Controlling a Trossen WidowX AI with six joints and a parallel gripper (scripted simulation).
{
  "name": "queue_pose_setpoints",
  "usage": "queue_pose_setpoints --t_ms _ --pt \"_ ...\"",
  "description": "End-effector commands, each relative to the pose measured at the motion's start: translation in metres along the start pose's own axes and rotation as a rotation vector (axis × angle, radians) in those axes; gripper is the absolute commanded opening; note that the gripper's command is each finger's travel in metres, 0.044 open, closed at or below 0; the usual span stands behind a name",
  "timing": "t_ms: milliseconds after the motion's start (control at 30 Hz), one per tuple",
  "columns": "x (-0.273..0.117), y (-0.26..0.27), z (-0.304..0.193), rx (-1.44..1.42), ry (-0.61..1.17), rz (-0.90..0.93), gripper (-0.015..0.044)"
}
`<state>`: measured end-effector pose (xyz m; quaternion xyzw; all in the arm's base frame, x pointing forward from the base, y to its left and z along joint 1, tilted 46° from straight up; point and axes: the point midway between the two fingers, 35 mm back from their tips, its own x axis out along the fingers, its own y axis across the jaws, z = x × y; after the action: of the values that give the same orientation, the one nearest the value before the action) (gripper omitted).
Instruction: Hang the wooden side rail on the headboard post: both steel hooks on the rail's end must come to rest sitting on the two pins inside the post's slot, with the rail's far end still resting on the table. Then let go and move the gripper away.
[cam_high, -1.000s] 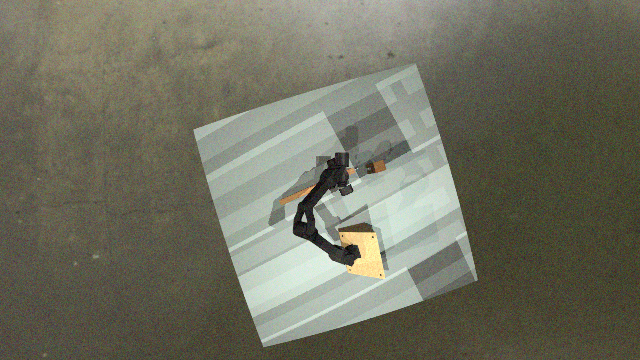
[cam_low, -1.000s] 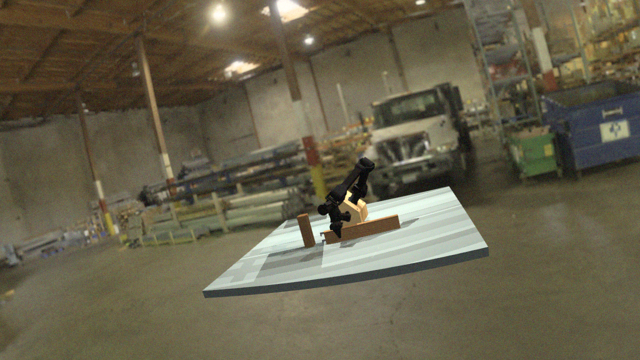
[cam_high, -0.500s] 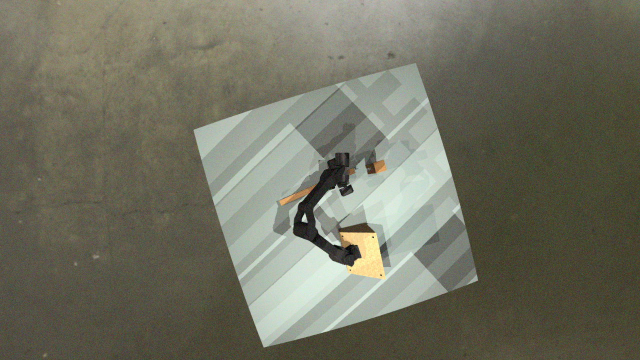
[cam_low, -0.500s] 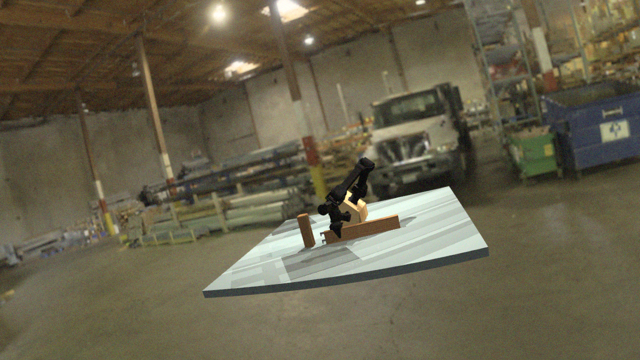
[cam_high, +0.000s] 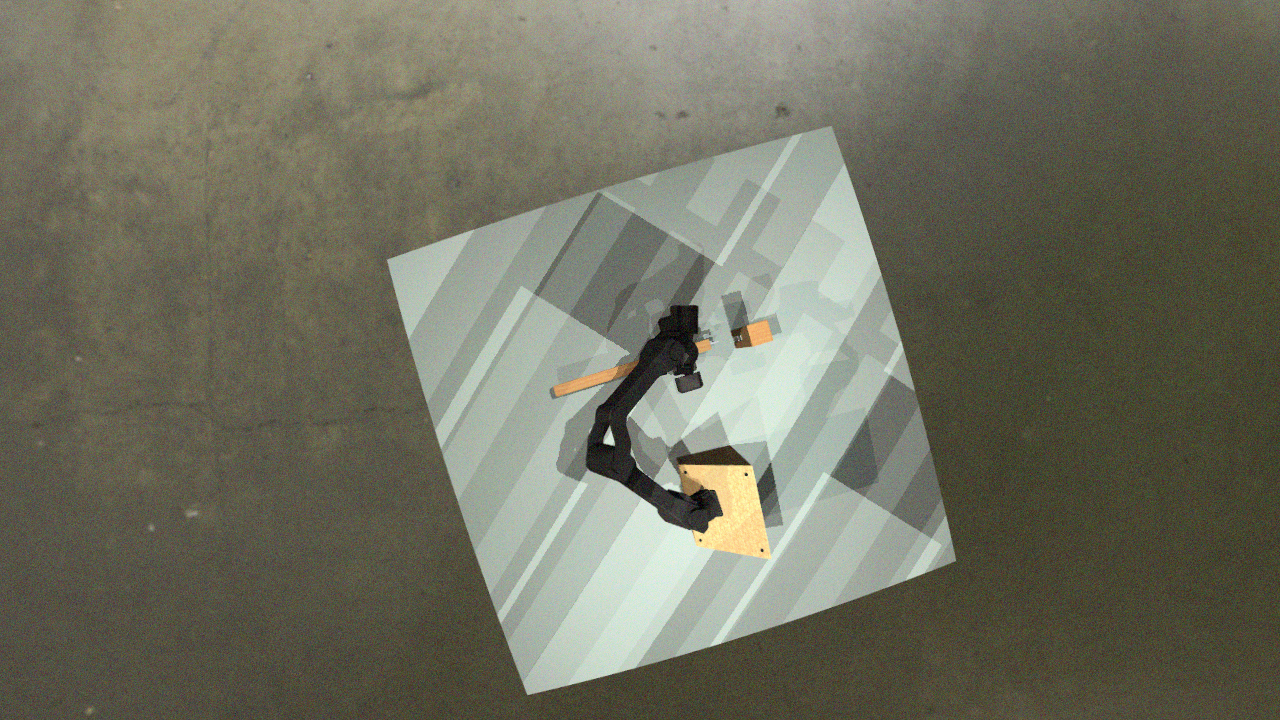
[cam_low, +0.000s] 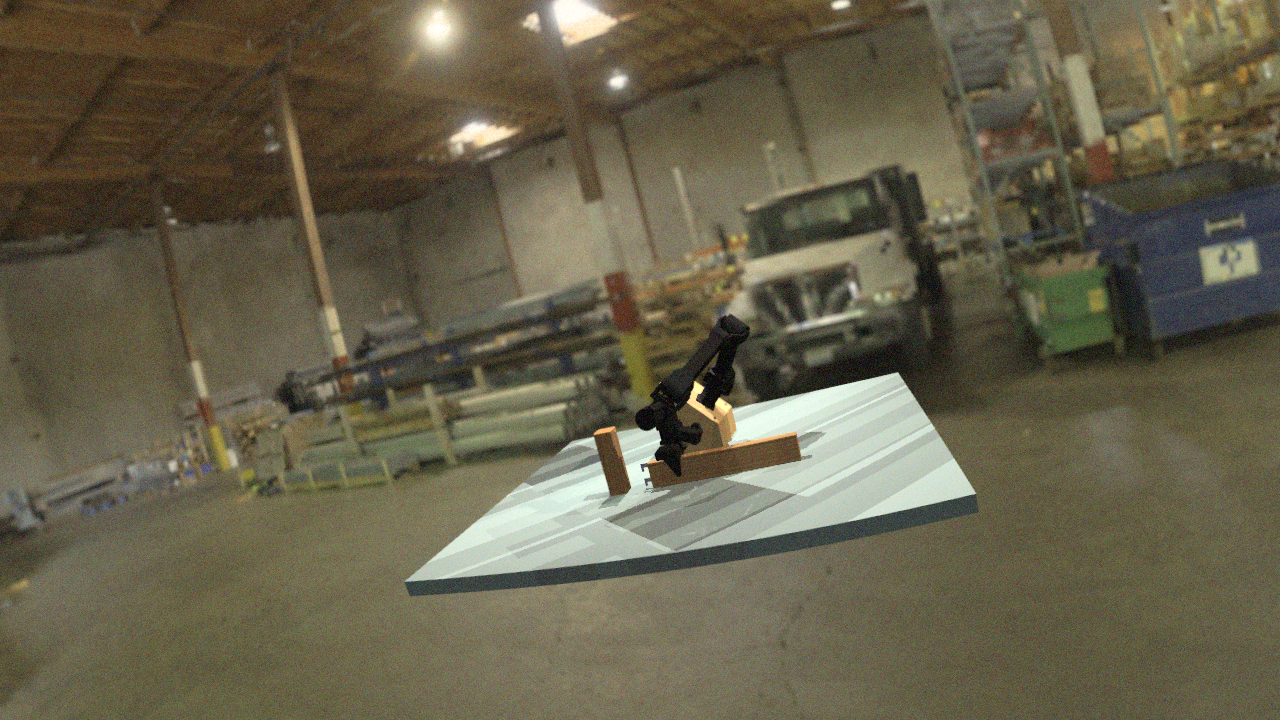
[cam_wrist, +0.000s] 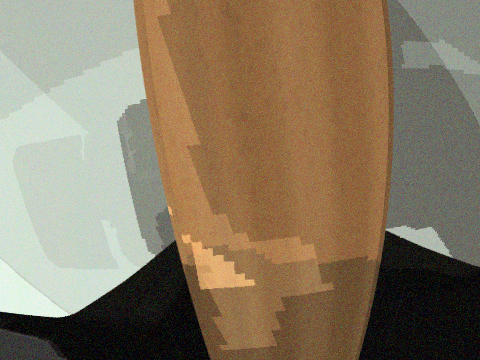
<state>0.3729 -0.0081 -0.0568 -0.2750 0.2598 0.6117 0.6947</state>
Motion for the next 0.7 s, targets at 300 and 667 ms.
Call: queue_pose_setpoints --t_ms 300,667 --pt "-0.0001 0.0059 0.0006 0.083 -0.005 0.002 0.0" --pt "0.0 0.008 0.0006 0.048 -0.005 0.002 0.0"
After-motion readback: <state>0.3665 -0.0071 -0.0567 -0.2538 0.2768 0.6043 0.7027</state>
